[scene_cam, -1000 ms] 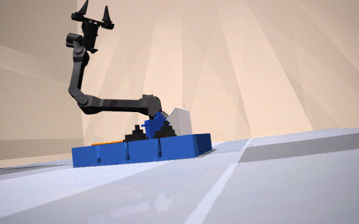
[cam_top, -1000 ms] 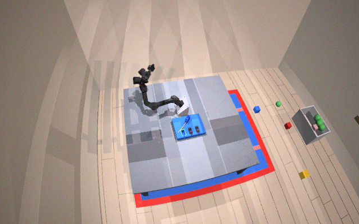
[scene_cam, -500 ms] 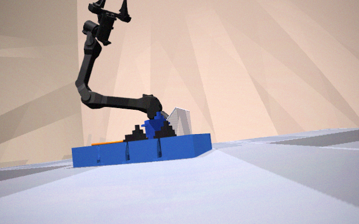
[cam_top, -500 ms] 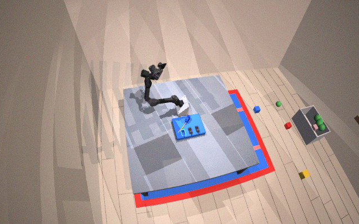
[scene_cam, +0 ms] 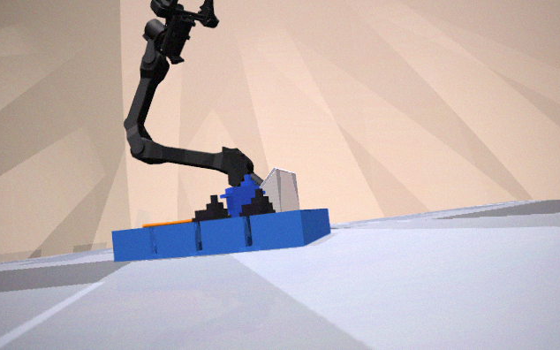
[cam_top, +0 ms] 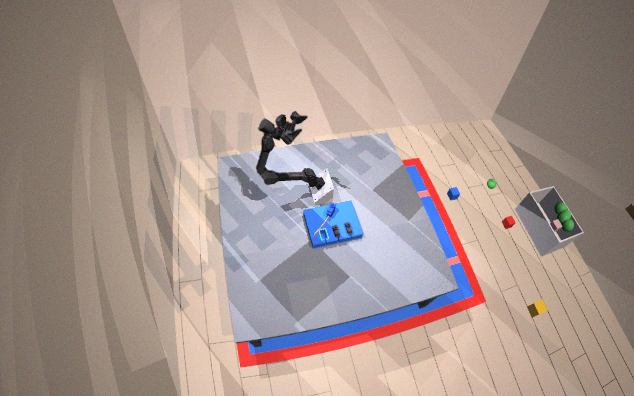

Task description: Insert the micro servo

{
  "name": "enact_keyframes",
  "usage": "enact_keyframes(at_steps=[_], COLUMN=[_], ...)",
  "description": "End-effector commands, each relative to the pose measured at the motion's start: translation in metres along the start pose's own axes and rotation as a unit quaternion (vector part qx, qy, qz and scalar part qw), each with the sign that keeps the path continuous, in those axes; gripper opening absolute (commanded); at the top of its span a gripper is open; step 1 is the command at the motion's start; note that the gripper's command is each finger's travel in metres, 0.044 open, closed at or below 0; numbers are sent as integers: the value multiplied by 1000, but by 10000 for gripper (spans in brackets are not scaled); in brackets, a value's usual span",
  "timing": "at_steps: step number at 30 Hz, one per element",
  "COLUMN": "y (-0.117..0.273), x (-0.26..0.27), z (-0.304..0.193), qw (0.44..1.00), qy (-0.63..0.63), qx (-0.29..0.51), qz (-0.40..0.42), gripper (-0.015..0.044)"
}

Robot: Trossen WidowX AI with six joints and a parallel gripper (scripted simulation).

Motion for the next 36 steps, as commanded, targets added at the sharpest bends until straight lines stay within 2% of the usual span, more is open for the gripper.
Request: enact_keyframes(at_steps=[1,18,36], y=[-20,-73,-106], x=[9,15,12], z=[-18,-90,-202], qw=[999,975,881], qy=[-11,-66,-192], qx=[46,207,412], qz=[1,-38,-133], gripper=[440,440,440])
Point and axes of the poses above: the point midway between the two fingers, 35 mm back from their tips, its own y axis back along the fingers, its own x axis across the jaws, z = x × y, the point moved 7 cm from there along y, back along the fingers, and after that the axes turned 13 degrees about y, right-handed, at the moved point
